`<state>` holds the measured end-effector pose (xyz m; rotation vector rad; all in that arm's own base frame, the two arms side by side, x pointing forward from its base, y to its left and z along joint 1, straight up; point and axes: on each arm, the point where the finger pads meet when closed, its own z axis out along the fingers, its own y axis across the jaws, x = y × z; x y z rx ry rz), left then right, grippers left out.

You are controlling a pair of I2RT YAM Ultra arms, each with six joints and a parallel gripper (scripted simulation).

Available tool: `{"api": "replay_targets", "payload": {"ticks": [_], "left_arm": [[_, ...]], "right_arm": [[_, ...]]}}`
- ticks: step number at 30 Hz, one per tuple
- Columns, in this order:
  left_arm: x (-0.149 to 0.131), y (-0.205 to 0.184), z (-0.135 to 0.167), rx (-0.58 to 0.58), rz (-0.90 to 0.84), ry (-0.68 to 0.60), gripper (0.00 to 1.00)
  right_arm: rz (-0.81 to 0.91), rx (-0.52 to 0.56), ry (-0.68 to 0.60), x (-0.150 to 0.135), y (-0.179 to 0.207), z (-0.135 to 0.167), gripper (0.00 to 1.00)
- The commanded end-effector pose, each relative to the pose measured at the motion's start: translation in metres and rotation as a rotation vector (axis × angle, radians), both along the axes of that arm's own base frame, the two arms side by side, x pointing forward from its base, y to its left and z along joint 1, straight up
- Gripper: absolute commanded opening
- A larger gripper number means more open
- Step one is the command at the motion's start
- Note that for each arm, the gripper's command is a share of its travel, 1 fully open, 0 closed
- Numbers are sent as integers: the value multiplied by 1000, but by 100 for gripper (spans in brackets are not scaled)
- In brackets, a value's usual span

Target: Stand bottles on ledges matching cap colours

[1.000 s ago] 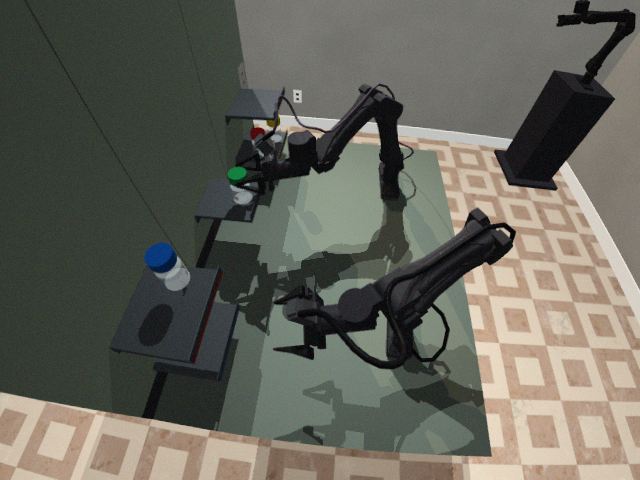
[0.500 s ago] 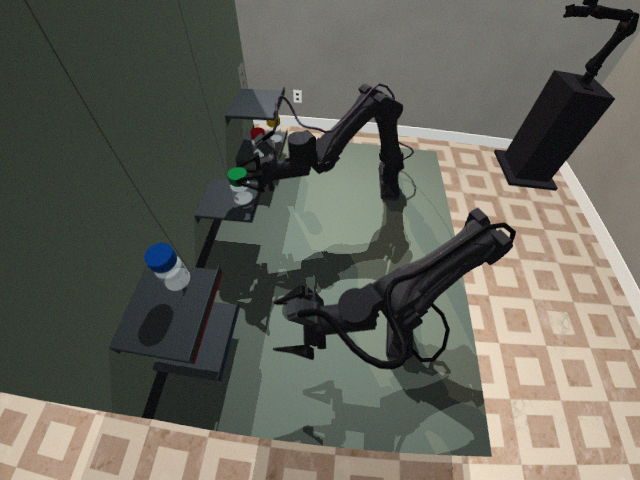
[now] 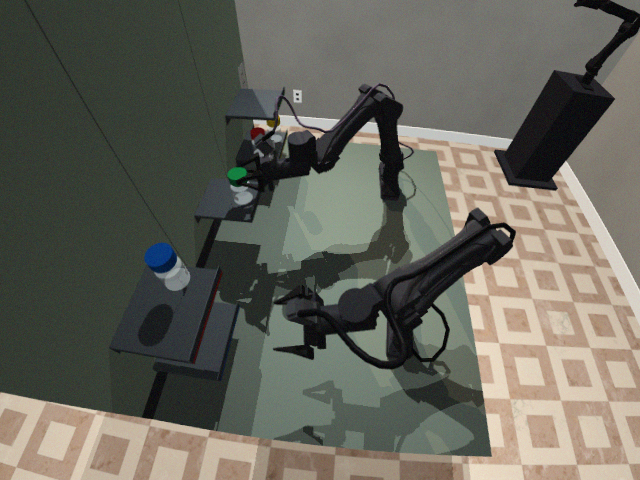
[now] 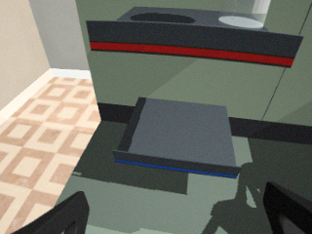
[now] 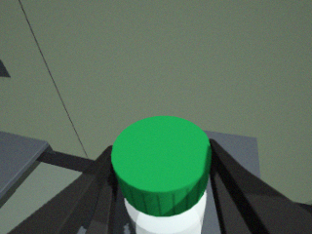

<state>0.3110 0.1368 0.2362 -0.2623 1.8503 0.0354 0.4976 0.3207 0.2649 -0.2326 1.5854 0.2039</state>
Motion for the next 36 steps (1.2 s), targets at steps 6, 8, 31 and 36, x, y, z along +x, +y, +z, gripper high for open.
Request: {"api": "replay_targets", "payload": {"ticks": [6, 8, 31, 36], "left_arm": [[1, 0, 6, 15, -8, -17, 100], [1, 0, 6, 15, -8, -17, 100], [1, 0, 6, 15, -8, -17, 100], [1, 0, 6, 15, -8, -17, 100]], "right_arm": [[-9, 34, -38, -1, -3, 81, 50], [-9, 34, -38, -1, -3, 94, 50], [59, 101, -108, -32, 8, 154, 50], [42, 97, -101, -42, 2, 149, 50]]}}
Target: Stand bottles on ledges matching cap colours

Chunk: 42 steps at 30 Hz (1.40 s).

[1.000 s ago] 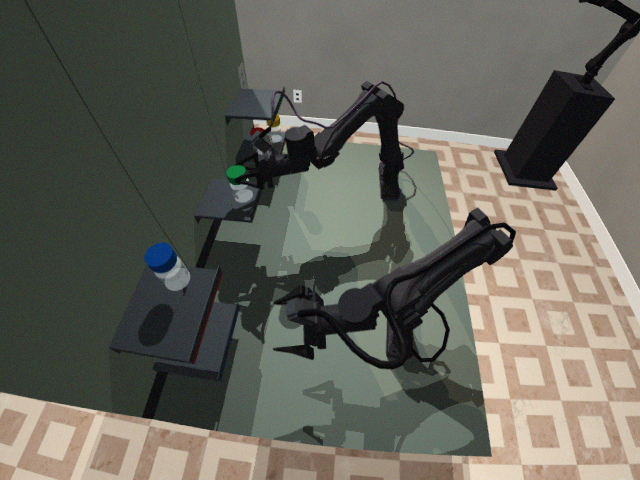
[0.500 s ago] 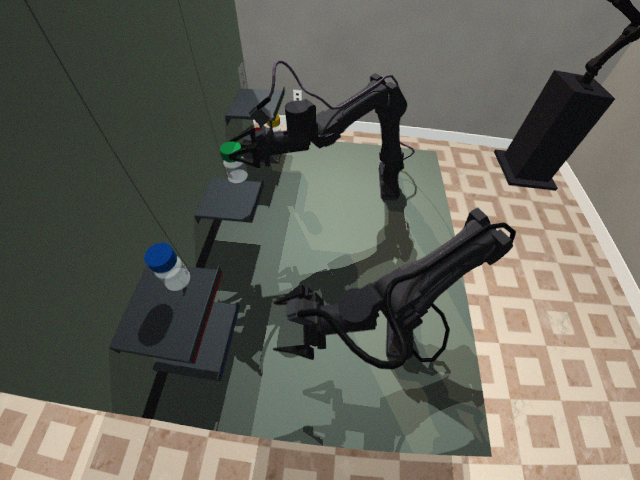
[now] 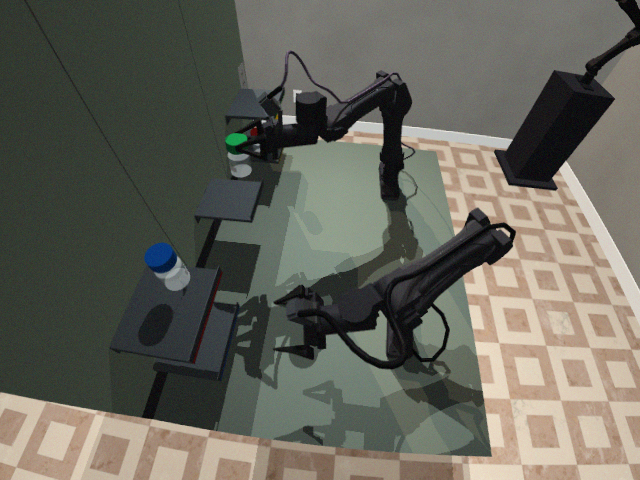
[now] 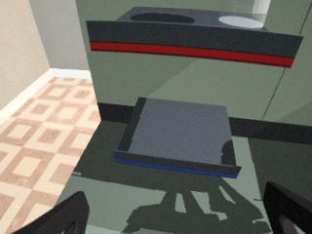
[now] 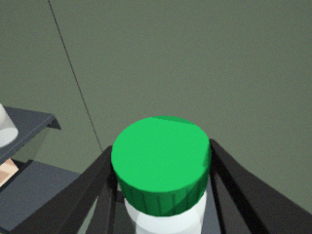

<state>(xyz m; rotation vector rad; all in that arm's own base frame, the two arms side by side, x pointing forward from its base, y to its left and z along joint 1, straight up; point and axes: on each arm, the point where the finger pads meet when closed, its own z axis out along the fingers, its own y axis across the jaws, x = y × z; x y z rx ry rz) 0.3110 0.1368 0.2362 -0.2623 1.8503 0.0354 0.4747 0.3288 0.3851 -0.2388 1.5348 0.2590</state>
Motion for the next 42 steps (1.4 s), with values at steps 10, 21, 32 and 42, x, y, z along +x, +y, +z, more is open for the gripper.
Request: {"api": "replay_targets", "payload": {"ticks": [10, 21, 32, 42], "left_arm": [[1, 0, 6, 15, -8, -17, 100], [1, 0, 6, 15, -8, -17, 100], [1, 0, 6, 15, -8, -17, 100], [-8, -26, 46, -47, -4, 75, 100]], "right_arm": [[9, 71, -63, -66, -20, 30, 50], [-1, 42, -29, -93, -31, 14, 50], [-52, -9, 14, -94, -45, -12, 50], [-52, -1, 7, -94, -45, -6, 50]]}}
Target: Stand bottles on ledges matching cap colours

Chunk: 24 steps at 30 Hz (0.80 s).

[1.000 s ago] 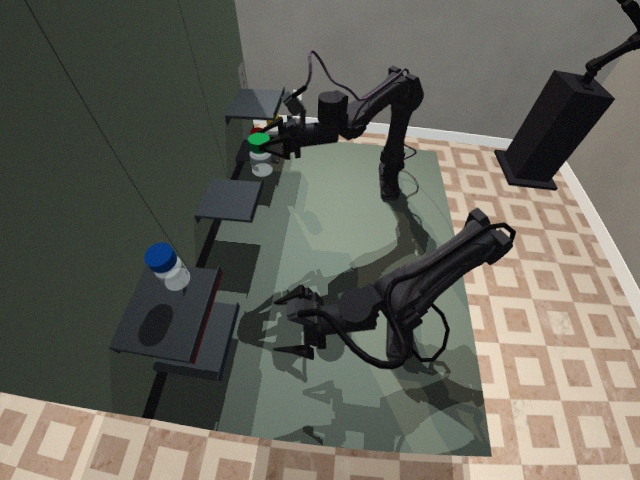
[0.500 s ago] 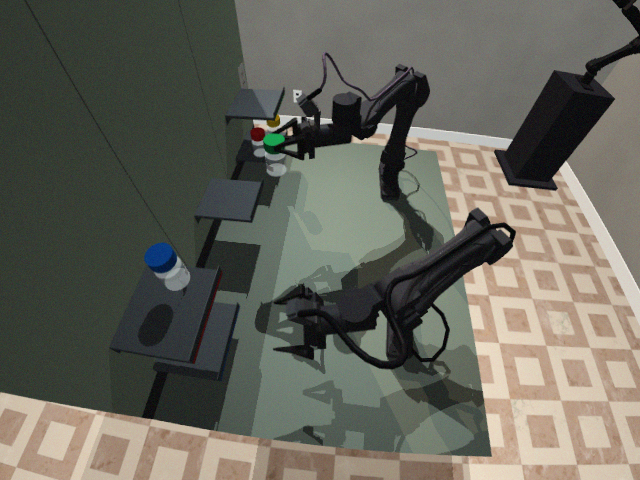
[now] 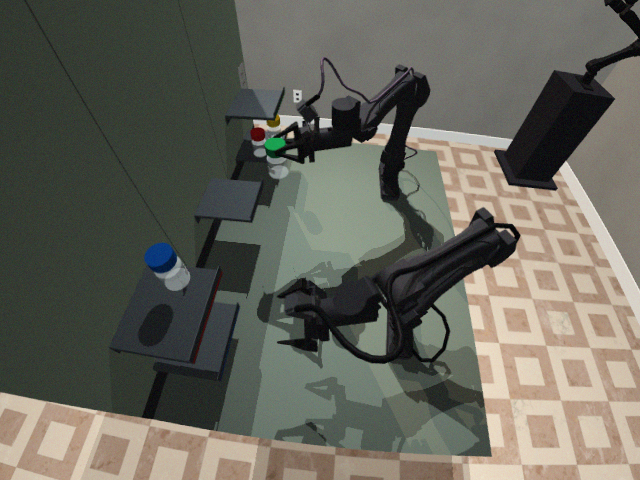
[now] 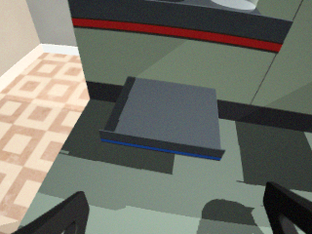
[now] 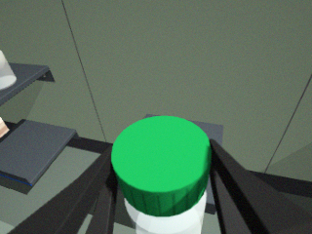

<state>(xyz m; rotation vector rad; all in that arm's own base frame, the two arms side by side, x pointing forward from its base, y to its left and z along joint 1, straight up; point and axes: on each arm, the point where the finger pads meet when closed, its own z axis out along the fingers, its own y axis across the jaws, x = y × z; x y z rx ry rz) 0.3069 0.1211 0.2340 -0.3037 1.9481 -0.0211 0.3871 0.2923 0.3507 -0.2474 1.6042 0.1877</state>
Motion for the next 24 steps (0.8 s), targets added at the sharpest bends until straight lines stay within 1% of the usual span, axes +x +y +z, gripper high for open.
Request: {"api": "replay_targets", "payload": {"ticks": [1, 4, 6, 7, 9, 10, 11, 12, 13, 18, 19, 21, 23, 24], "left_arm": [[-2, -14, 58, 20, -2, -16, 100], [1, -26, 90, 28, -21, -25, 100], [1, -26, 90, 28, -21, -25, 100], [2, -30, 101, 32, -27, -30, 100], [3, -36, 119, 38, -39, -40, 100], [3, -40, 127, 41, -45, -44, 100], [4, -43, 135, 43, -50, -49, 100], [4, -45, 143, 45, -55, -53, 100], [5, -48, 150, 47, -60, -57, 100], [7, -57, 174, 55, -79, -75, 100], [7, -59, 178, 56, -82, -79, 100], [7, -61, 184, 58, -87, -85, 100], [7, -61, 184, 58, -87, -85, 100], [8, -62, 187, 61, -90, -88, 100]], "right_arm": [[-10, 58, -52, -7, -8, 28, 50], [-10, 51, -46, -7, -8, 29, 50], [-10, 51, -46, -7, -8, 29, 50], [-10, 27, -25, -7, -8, 24, 50], [-10, -3, 1, -7, -9, 25, 50], [-10, -18, 14, -7, -9, 28, 50], [41, -17, 18, -8, 1, 34, 50], [77, 11, -5, -10, -1, 52, 50], [103, 10, -4, -10, -8, 54, 50], [159, 12, -3, -9, -68, 61, 50], [175, 5, 6, -10, -78, 56, 50], [170, 5, 5, -6, -102, 57, 50], [170, 5, 5, -6, -102, 57, 50], [158, 6, 4, -3, -117, 58, 50]]}}
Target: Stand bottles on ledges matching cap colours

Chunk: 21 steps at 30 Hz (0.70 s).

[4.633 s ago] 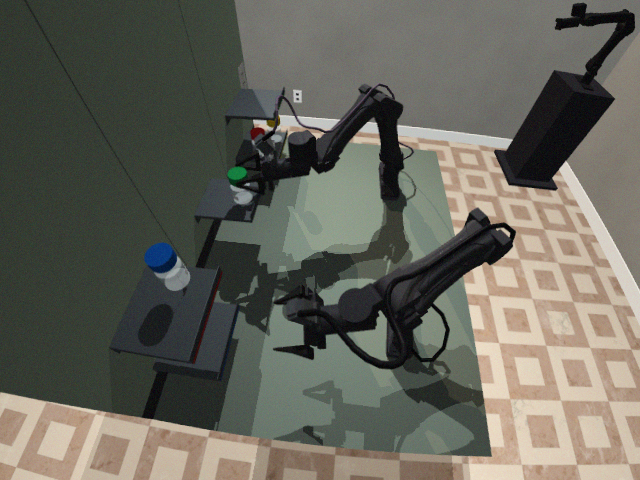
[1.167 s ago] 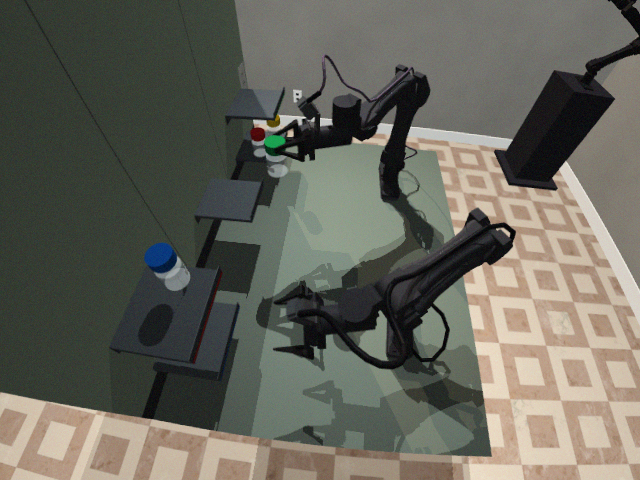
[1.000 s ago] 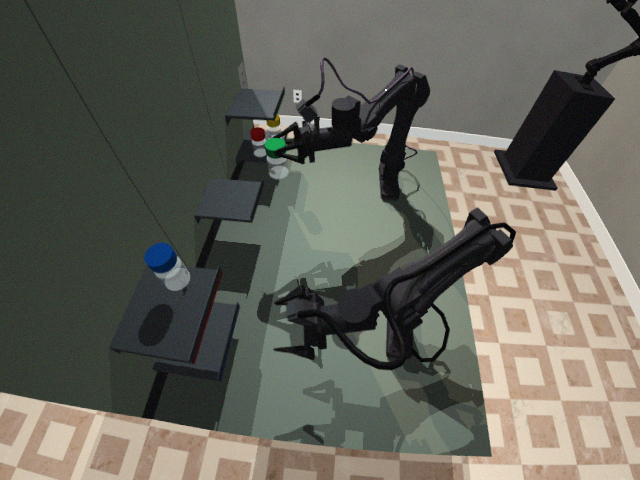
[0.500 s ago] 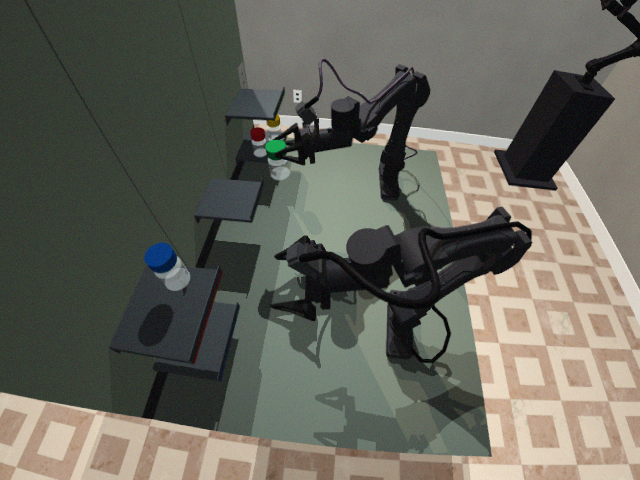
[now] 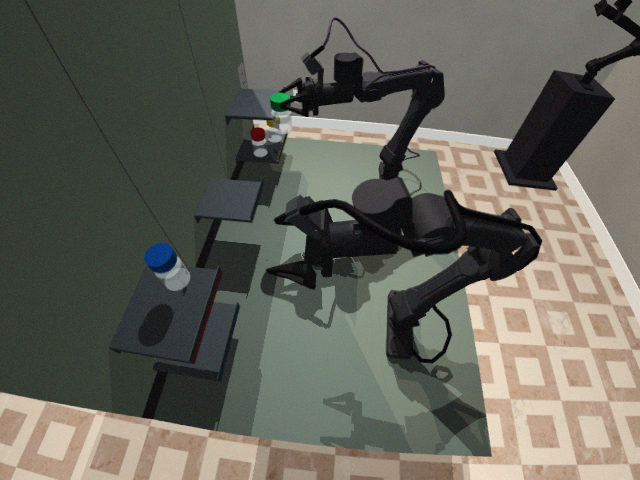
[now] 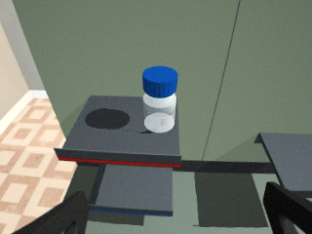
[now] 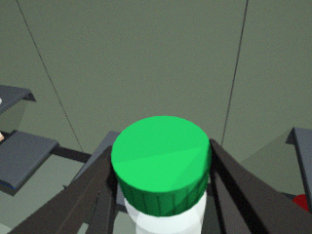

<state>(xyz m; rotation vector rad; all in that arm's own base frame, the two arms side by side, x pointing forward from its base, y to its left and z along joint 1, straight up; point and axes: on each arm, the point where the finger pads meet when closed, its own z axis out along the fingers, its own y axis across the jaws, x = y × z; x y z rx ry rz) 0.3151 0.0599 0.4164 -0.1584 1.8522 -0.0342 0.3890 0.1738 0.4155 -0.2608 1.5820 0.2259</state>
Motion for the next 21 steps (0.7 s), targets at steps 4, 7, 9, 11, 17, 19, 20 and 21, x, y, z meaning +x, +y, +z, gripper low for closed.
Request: {"api": "replay_targets", "payload": {"ticks": [4, 7, 9, 11, 17, 19, 20, 21], "left_arm": [[0, -3, 11, -2, 0, 7, 100], [1, -4, 14, -1, -3, 3, 100], [0, -5, 14, -1, -6, 1, 100], [1, -5, 16, 1, -7, -6, 100], [1, -5, 17, 2, -7, -8, 100], [1, -5, 17, 2, -7, -8, 100], [1, -5, 17, 2, -7, -8, 100], [1, -5, 17, 2, -7, -8, 100]], "right_arm": [[99, -15, 16, 3, -49, -5, 50], [89, -15, -22, 5, -82, 11, 50], [66, -19, -13, 11, -107, 8, 50], [44, -23, -13, 14, -130, 8, 50], [16, -23, -1, 20, -161, 5, 50], [2, -27, 0, 22, -174, 5, 50], [-5, -27, 0, 23, -179, 5, 50], [-10, -26, 1, 23, -183, 5, 50]]}}
